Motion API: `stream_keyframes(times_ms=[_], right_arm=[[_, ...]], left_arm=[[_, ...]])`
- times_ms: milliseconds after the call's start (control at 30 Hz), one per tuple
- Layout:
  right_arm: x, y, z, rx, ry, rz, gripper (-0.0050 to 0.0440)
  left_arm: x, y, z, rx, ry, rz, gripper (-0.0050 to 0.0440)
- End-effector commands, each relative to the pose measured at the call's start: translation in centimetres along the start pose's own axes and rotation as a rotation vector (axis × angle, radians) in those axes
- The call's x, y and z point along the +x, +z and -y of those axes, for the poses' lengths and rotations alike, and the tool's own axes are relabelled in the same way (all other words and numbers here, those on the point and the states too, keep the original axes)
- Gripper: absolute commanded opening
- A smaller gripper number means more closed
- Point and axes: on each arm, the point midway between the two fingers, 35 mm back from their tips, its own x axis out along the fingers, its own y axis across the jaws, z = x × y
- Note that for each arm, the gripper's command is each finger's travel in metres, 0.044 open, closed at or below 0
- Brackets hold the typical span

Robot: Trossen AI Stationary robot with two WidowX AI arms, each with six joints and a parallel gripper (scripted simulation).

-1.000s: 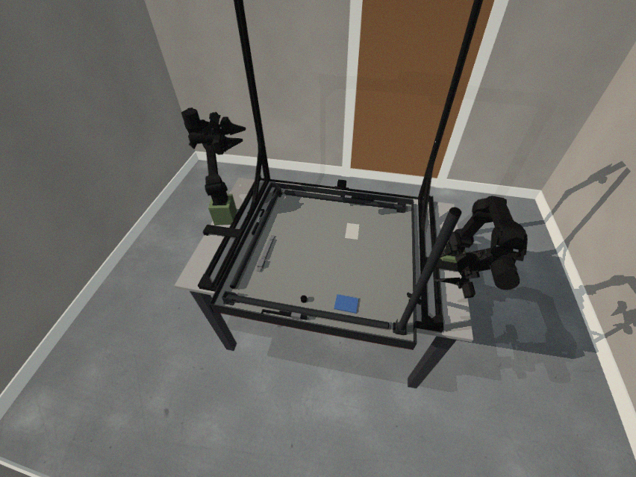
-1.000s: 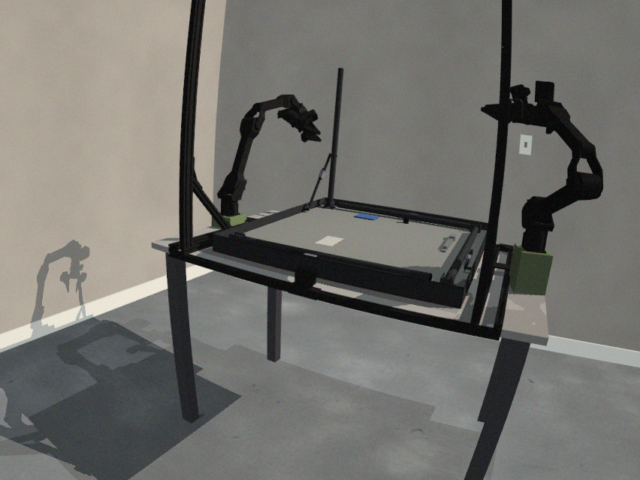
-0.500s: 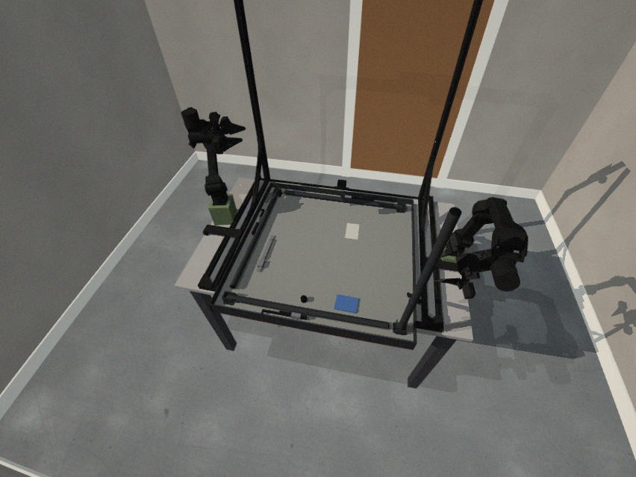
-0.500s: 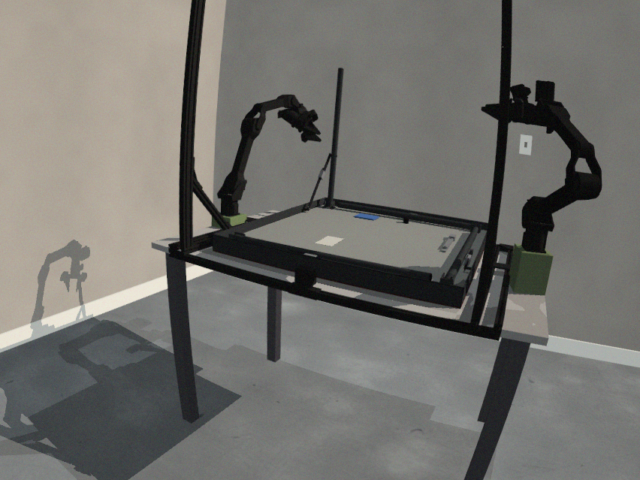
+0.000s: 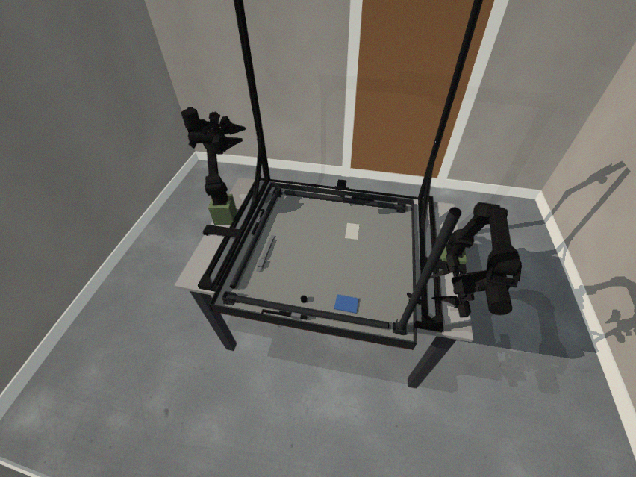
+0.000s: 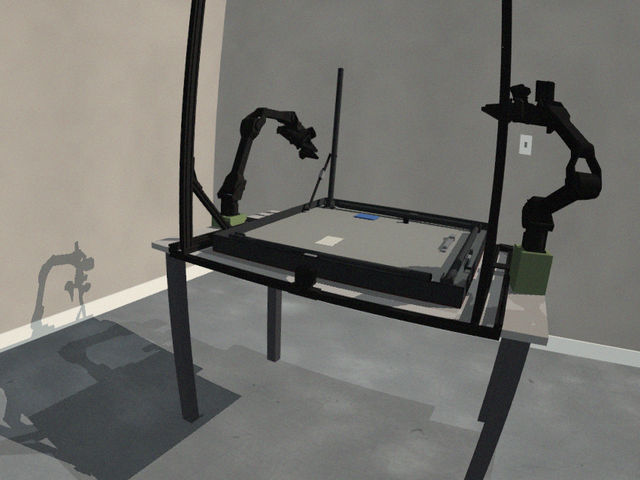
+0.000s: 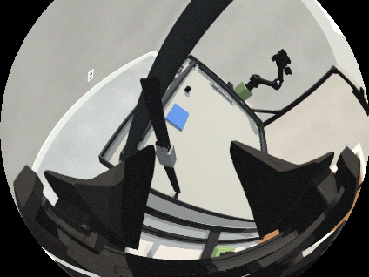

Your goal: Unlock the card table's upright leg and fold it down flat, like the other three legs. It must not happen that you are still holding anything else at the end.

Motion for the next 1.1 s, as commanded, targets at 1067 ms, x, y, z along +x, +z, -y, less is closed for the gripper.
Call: stream_keyframes(times_ms=[1067], right_arm=[[0.0, 0.0, 0.0, -0.003, 0.003, -0.001, 0.04]], left_arm=[[5.2, -4.8, -3.1, -0.041, 0.03, 0.0, 0.029]])
